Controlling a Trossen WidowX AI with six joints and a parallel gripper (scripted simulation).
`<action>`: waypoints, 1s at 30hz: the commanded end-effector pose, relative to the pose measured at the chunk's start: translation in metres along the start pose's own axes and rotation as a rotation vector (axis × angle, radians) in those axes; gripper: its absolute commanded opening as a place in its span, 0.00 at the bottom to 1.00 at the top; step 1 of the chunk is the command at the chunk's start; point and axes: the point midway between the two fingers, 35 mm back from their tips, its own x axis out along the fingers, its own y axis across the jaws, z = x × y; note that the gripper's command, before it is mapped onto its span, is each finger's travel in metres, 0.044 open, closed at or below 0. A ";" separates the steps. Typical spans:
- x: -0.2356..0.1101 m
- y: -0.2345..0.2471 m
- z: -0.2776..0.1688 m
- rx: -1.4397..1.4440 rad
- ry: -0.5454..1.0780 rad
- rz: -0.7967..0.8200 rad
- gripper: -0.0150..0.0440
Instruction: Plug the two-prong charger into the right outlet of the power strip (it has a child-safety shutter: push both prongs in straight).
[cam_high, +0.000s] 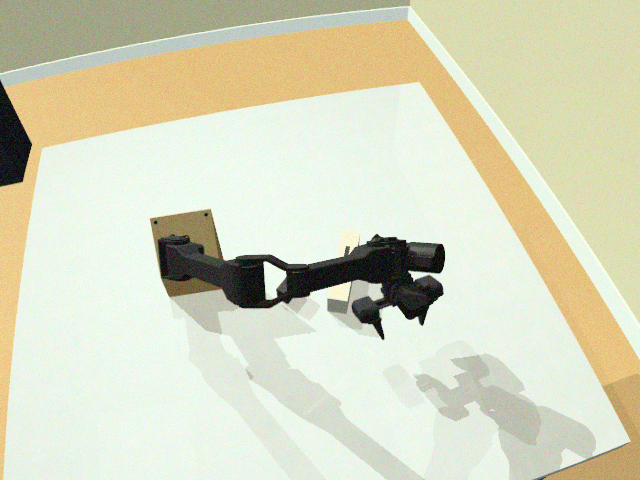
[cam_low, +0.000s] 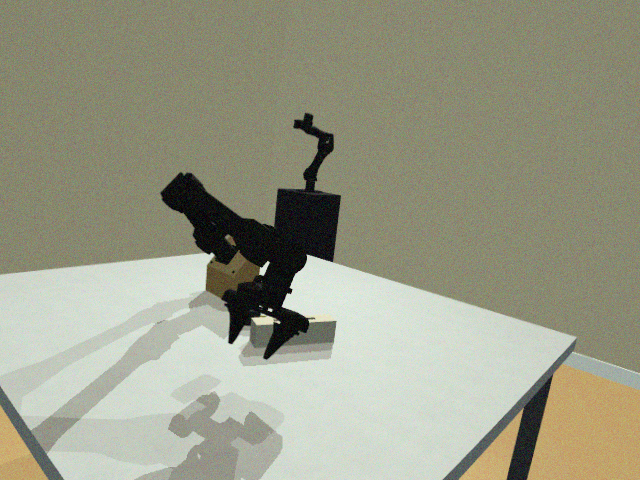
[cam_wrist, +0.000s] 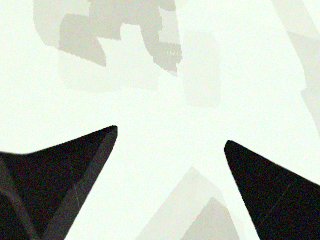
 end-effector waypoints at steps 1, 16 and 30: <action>-0.009 -0.005 -0.013 -0.129 0.031 0.029 1.00; -0.050 -0.031 -0.063 -0.677 0.137 0.172 1.00; -0.082 -0.053 -0.097 -1.056 0.181 0.304 1.00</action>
